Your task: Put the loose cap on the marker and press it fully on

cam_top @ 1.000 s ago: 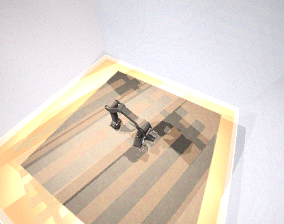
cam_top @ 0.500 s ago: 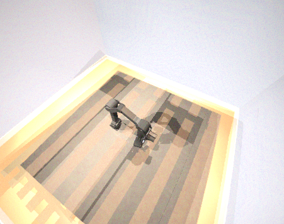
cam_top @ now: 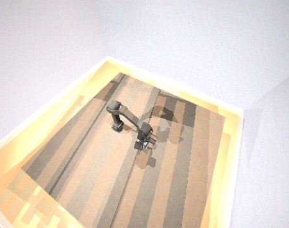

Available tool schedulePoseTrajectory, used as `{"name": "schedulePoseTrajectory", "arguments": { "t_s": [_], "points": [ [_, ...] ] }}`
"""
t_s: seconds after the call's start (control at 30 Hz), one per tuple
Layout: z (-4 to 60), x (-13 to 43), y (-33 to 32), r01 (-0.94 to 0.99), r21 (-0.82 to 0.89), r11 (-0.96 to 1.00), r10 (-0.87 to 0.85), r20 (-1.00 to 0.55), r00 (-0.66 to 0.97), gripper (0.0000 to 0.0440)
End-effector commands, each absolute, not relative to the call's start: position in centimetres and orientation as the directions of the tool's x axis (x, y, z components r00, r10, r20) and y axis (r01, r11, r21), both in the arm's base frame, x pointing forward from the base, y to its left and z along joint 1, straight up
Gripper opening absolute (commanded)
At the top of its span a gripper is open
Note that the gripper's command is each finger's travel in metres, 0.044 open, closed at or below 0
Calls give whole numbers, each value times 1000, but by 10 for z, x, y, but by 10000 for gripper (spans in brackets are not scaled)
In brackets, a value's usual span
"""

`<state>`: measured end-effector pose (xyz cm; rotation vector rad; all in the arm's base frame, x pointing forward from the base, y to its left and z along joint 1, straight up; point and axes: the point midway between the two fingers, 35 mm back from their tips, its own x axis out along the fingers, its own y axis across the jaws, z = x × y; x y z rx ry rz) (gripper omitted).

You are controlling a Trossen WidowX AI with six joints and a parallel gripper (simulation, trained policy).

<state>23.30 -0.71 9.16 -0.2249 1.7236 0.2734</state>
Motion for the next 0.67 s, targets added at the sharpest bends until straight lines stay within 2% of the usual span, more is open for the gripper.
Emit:
{"name": "schedulePoseTrajectory", "arguments": {
  "t_s": [0.0, 0.1, 0.63],
  "points": [
    [92, 227, -6, -317, 57, 947, 3, -986, -167, 377],
    [94, 227, -6, -327, 49, 944, 0, -989, -146, 440],
    [138, 238, -9, -363, -14, 932, -15, -1000, -1, 440]
  ]
}}
